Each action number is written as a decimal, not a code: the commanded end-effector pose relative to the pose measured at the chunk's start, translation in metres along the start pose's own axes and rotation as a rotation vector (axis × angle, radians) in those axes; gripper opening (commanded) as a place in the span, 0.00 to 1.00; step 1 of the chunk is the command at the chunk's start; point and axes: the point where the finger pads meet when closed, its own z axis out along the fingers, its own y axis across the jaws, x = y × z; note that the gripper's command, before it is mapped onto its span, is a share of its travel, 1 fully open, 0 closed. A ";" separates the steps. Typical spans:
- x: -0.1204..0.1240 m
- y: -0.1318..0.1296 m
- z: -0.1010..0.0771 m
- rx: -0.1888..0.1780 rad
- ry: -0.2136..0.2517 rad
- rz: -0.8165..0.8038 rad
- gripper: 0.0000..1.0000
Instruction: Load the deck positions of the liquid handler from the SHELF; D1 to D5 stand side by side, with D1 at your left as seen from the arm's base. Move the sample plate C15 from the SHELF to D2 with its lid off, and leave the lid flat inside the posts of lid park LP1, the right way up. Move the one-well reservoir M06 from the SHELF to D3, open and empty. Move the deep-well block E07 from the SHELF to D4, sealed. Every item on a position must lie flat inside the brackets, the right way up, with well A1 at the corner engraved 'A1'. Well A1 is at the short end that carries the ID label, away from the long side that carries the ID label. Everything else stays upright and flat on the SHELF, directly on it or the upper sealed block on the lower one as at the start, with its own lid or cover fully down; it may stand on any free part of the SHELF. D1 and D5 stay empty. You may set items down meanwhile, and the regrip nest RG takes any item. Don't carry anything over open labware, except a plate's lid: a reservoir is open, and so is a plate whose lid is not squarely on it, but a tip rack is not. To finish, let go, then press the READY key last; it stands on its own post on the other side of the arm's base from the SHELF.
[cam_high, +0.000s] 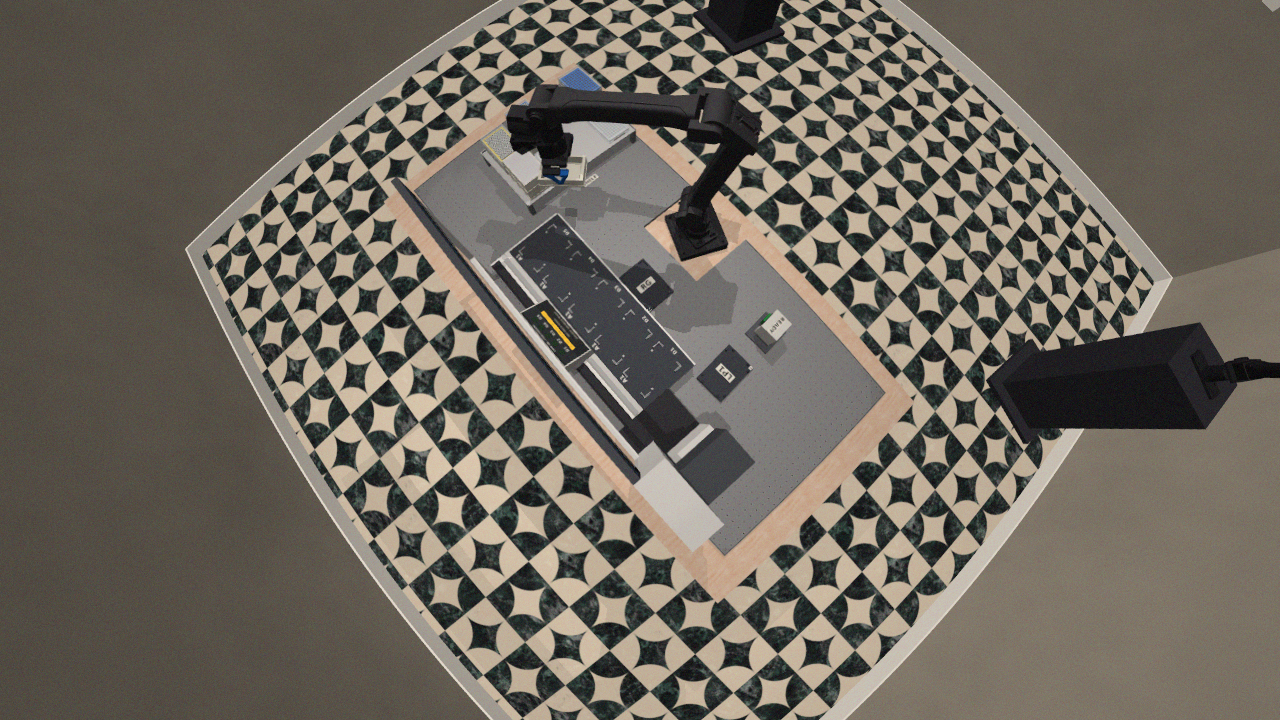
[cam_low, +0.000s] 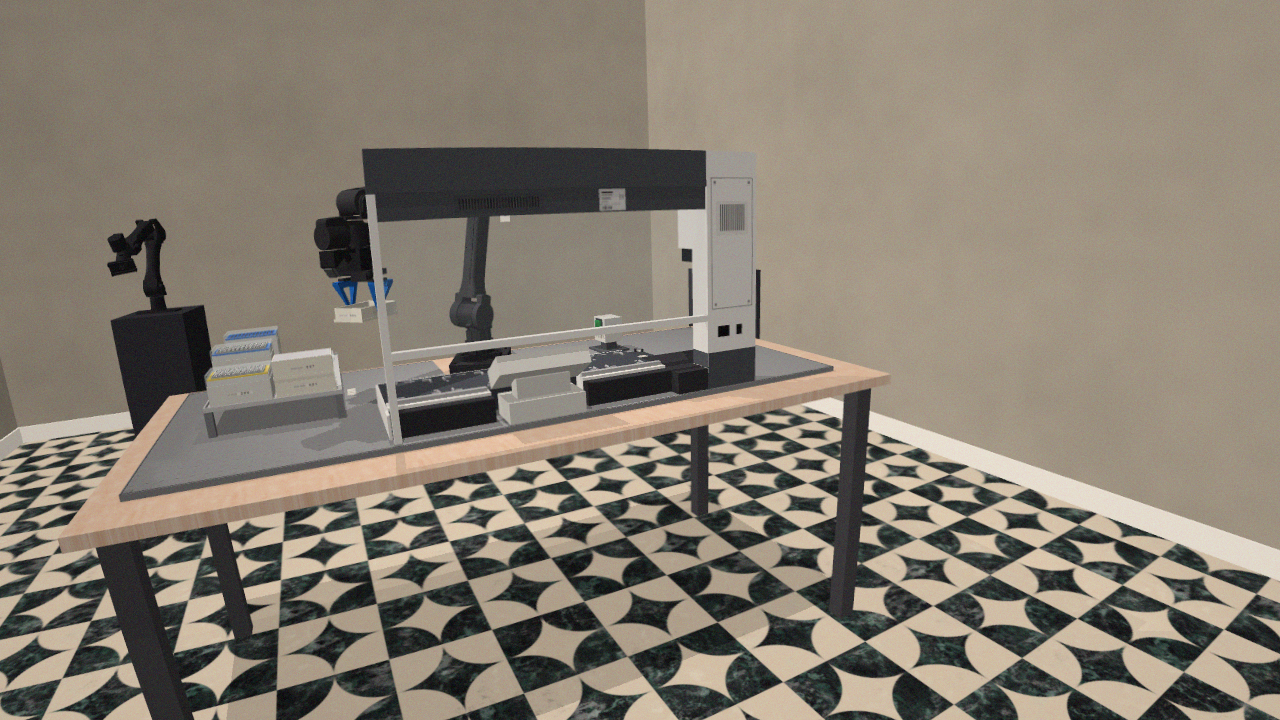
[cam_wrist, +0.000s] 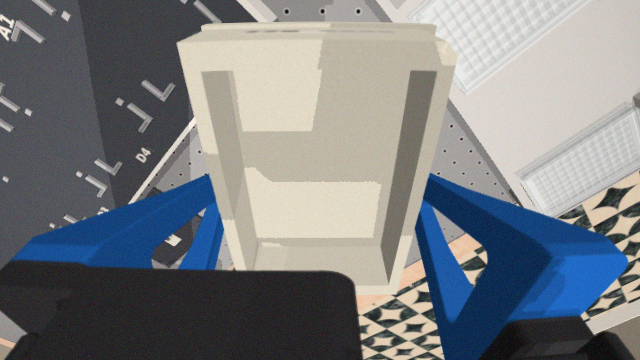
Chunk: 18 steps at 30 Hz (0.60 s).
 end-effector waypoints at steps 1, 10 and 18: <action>-0.009 -0.002 -0.009 0.008 -0.026 -0.061 0.00; -0.009 -0.002 -0.009 0.009 -0.025 -0.241 0.00; -0.009 -0.002 -0.009 0.011 -0.024 -0.361 0.00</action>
